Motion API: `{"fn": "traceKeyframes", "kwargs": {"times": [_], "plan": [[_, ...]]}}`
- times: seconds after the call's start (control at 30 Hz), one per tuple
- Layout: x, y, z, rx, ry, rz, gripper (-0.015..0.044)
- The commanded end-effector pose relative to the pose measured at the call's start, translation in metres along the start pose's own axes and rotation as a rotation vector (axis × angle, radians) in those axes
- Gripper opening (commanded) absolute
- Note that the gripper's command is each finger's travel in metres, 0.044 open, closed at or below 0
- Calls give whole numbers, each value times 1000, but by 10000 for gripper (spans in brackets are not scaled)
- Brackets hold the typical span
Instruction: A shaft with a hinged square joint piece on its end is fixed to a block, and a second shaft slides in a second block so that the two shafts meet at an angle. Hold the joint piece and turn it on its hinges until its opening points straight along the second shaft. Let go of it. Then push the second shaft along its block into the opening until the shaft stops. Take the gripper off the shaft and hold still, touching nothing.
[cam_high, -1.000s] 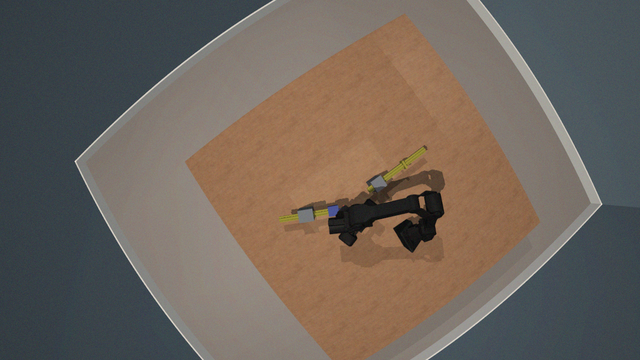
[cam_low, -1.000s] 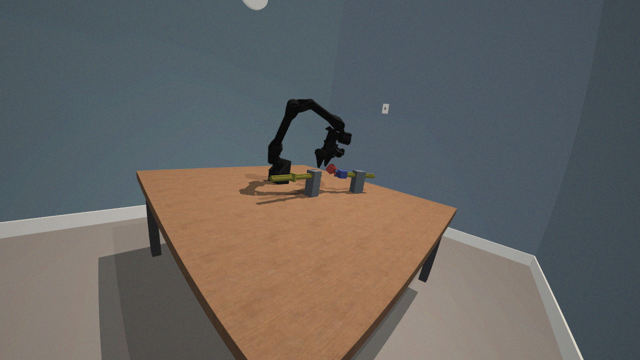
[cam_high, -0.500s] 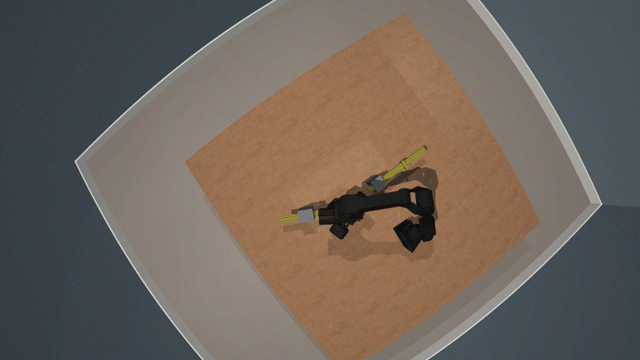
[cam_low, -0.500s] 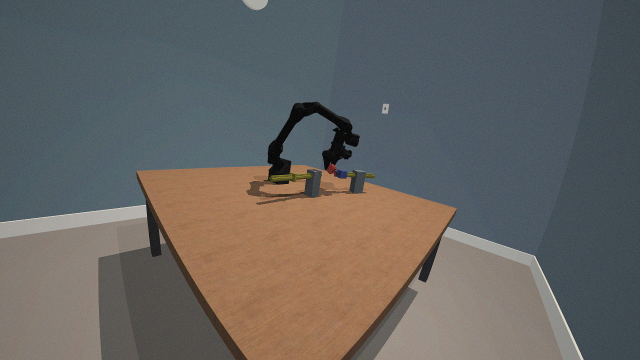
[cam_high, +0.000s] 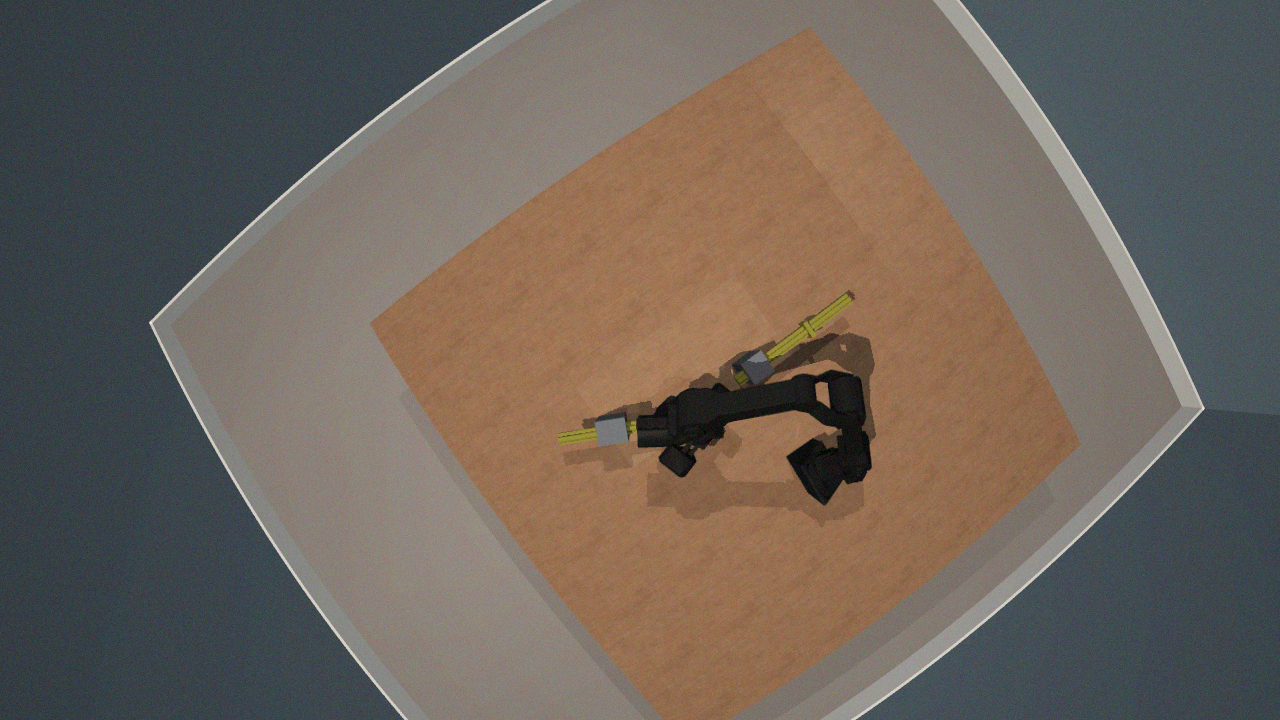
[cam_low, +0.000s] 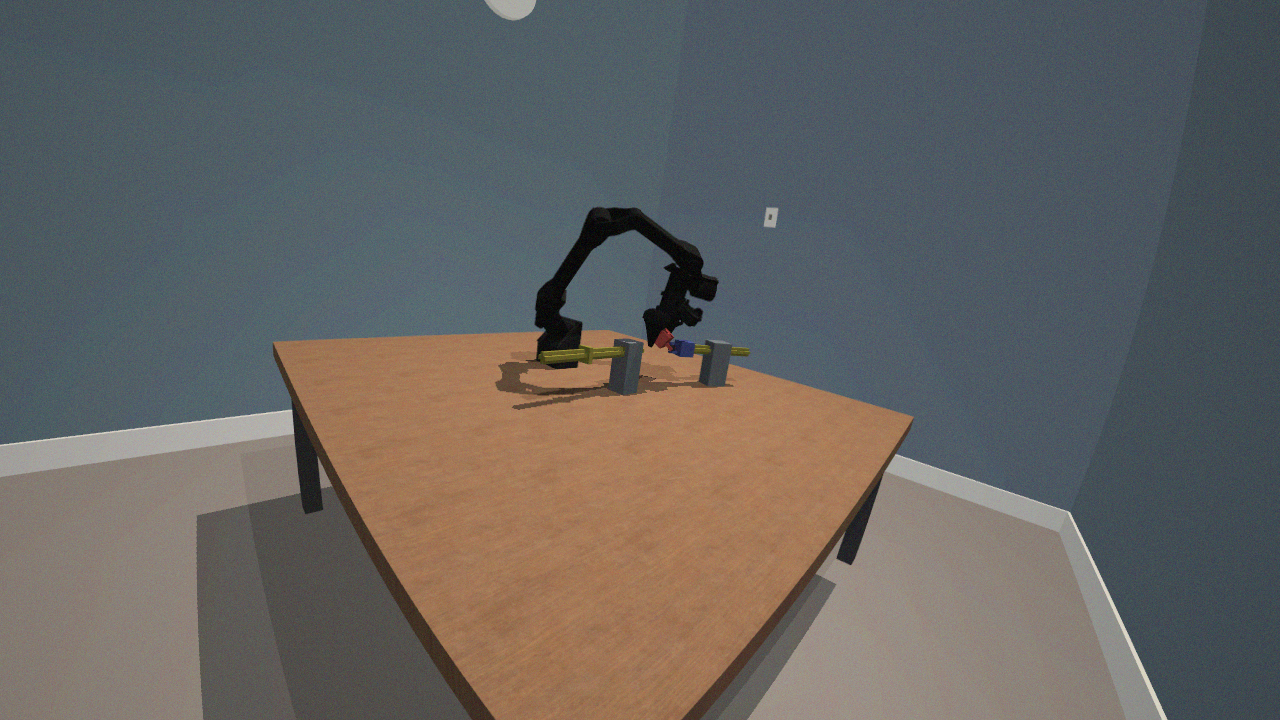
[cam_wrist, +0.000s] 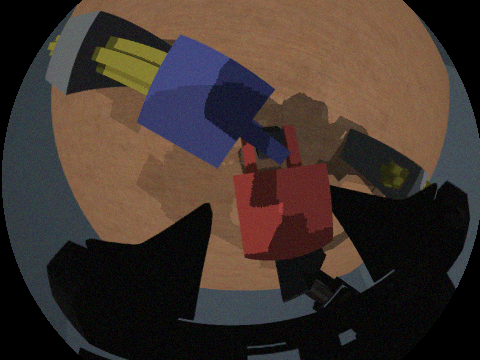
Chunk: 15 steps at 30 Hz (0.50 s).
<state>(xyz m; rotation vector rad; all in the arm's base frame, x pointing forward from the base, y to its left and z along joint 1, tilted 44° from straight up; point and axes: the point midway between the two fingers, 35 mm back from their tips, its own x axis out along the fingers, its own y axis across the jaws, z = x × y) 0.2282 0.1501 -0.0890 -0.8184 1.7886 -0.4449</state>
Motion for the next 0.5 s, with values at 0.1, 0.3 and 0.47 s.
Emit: {"fn": "traceKeyframes", "kwargs": {"times": [0.1,0.3,0.47], "plan": [[11,0,-1,-7,3,-9,414],[11,0,-1,-7,3,-9,256],[11,0,-1,-7,3,-9,182]]}}
